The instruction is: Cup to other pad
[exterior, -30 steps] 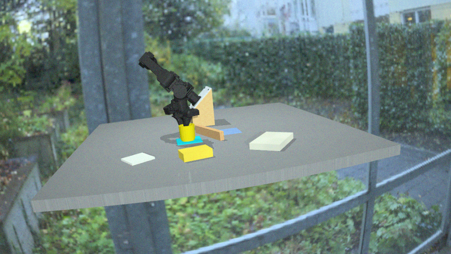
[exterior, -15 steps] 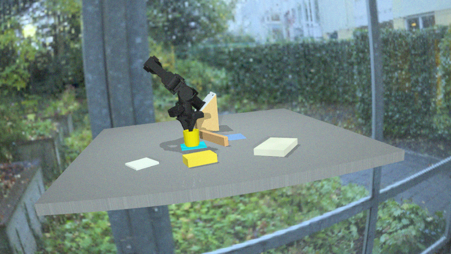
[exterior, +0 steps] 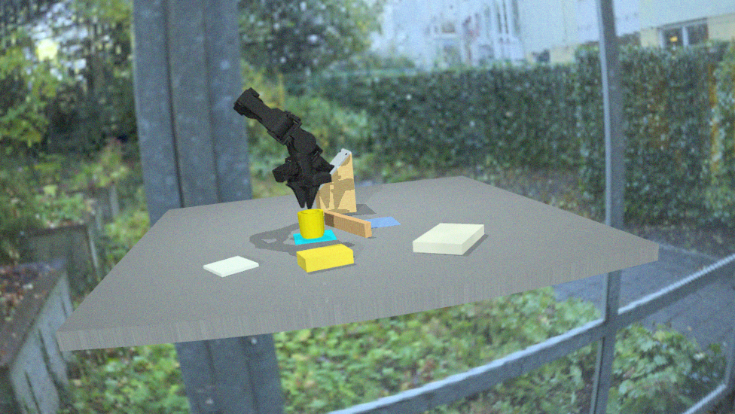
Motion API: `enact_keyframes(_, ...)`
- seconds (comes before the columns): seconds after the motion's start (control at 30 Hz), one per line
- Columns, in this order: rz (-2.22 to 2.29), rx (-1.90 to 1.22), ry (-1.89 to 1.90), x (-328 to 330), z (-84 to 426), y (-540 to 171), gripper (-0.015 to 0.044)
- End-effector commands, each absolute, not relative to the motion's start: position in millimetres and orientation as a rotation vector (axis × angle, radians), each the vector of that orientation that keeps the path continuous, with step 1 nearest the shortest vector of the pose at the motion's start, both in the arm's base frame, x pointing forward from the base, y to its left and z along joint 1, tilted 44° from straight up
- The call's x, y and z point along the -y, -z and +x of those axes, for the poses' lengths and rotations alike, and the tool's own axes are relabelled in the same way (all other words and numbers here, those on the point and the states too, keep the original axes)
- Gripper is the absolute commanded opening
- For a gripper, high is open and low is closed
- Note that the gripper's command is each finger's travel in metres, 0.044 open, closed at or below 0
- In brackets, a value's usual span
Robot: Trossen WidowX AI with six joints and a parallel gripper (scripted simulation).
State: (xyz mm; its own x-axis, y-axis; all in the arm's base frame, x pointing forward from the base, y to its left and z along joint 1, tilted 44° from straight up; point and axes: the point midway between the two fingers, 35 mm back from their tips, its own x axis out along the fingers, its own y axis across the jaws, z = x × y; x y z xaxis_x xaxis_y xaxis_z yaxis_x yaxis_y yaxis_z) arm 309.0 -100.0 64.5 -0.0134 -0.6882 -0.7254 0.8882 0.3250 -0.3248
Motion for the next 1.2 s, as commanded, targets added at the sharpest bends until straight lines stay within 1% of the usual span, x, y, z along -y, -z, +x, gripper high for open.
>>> enact_keyframes(0.0,0.266,-0.951,1.275,96.3,309.6,-69.3,0.0147)
enact_keyframes(0.2,0.264,-0.951,1.276,90.0,309.2,-73.9,0.0147)
enact_keyframes(0.57,0.260,-0.956,1.271,89.1,309.5,-73.9,0.0435)
enact_keyframes(1.17,0.266,-0.954,1.275,46.4,312.5,-115.9,0.0440)
